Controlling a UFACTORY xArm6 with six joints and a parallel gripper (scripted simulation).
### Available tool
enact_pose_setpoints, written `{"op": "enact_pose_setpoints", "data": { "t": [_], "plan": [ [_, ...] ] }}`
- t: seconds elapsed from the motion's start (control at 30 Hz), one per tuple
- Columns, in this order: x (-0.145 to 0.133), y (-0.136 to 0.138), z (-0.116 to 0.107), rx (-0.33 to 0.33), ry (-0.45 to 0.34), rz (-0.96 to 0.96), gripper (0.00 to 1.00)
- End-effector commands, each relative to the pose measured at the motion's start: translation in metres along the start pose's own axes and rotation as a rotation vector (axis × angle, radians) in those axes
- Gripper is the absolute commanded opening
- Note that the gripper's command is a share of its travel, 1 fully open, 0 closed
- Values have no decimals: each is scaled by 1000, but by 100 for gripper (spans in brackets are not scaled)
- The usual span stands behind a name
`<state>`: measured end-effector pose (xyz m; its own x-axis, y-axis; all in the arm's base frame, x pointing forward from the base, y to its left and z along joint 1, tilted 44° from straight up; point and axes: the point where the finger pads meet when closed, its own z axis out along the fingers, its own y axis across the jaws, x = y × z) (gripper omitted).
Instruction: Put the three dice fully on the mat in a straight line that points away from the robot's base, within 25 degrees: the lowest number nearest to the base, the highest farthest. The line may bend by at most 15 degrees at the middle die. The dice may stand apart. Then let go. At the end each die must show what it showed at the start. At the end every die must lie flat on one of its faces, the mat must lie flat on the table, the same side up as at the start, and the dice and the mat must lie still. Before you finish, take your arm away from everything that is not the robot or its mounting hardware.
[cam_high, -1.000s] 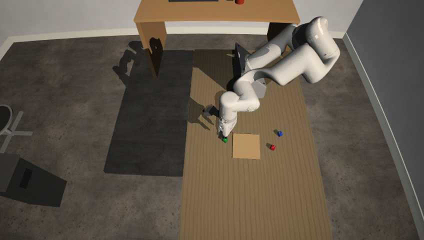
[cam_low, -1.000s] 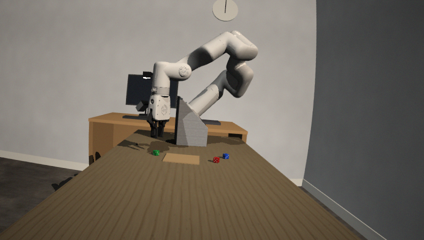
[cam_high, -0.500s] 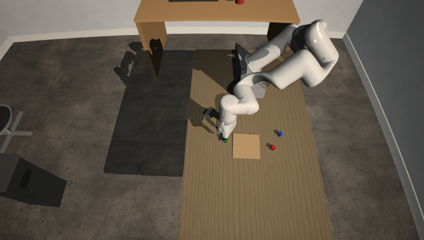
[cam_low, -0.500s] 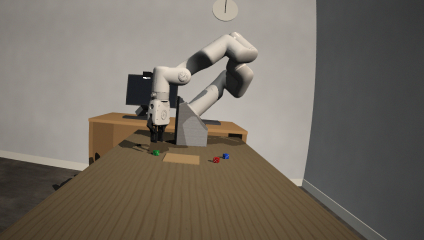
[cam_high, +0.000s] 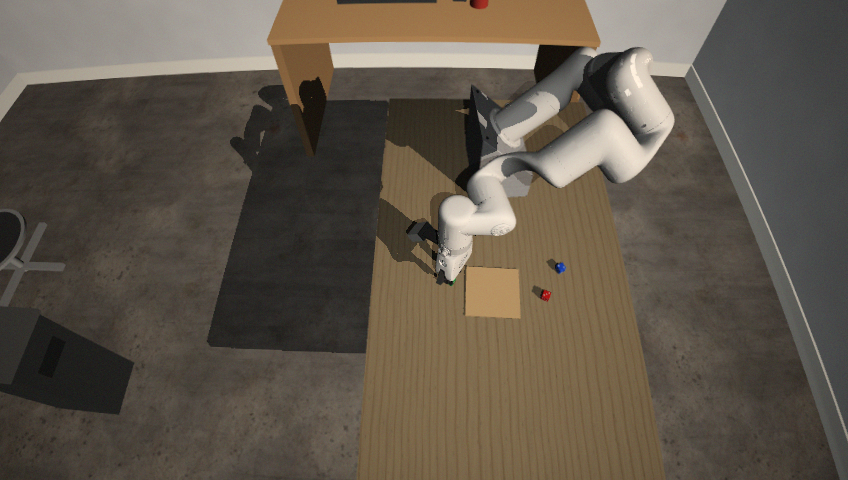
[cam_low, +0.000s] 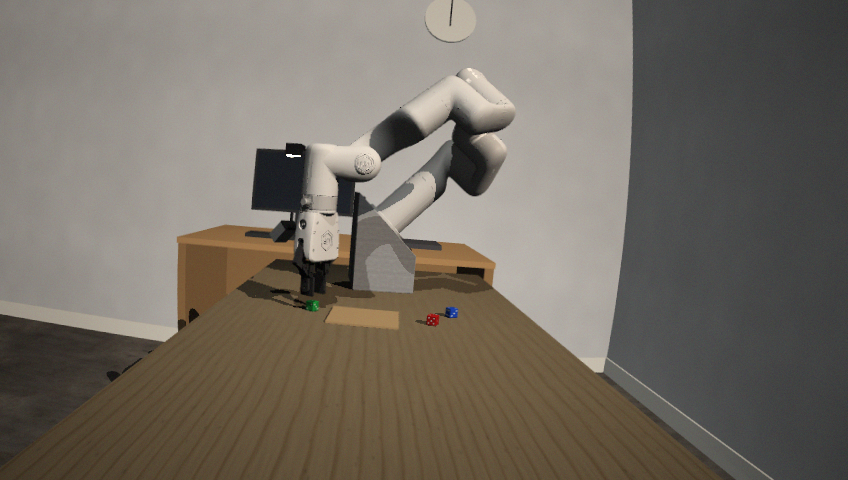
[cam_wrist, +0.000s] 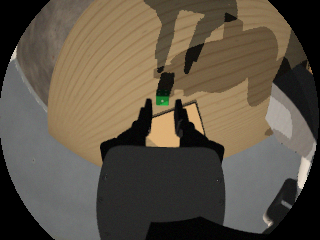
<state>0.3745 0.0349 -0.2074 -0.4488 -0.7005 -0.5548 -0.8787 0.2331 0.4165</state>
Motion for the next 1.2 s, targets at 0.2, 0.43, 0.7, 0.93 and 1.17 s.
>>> {"op": "enact_pose_setpoints", "data": {
  "t": [0.2, 0.43, 0.7, 0.93, 1.17],
  "plan": [
    [0, -1, 7, 4, 0, -1, 36],
    [0, -1, 8, 4, 0, -1, 36],
    [0, -1, 8, 4, 0, -1, 36],
    [0, -1, 8, 4, 0, -1, 36],
    [0, -1, 8, 4, 0, -1, 36]
  ]
}}
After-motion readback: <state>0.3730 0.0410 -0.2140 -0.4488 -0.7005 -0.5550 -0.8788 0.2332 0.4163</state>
